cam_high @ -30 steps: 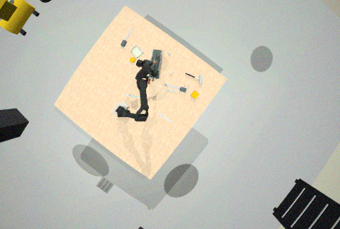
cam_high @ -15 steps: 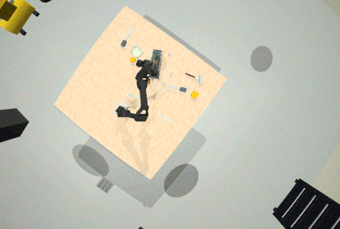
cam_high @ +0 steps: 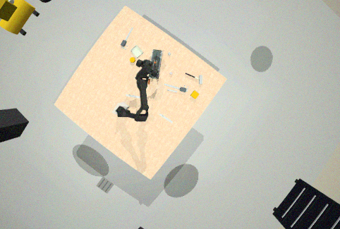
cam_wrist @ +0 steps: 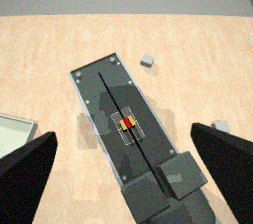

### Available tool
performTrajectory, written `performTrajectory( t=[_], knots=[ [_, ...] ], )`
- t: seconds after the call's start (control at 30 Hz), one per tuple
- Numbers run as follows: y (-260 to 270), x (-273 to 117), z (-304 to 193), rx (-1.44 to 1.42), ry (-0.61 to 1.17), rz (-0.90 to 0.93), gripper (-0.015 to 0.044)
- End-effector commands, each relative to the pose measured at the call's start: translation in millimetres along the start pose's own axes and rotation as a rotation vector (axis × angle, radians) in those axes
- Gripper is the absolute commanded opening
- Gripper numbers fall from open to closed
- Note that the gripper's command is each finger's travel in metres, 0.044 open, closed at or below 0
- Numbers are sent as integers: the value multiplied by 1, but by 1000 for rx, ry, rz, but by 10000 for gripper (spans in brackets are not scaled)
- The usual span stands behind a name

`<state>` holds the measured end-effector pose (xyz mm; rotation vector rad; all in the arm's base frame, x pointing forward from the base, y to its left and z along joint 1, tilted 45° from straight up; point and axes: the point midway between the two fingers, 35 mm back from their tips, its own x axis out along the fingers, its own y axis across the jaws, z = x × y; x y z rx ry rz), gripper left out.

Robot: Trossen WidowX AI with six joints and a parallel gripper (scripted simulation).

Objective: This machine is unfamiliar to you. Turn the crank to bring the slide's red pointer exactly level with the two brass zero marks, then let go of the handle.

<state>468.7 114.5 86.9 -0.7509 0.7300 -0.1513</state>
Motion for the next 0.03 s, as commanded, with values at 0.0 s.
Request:
performTrajectory(
  t=[0.0],
  knots=[
    [-1,0,0,6,1,-5,440]
  ],
)
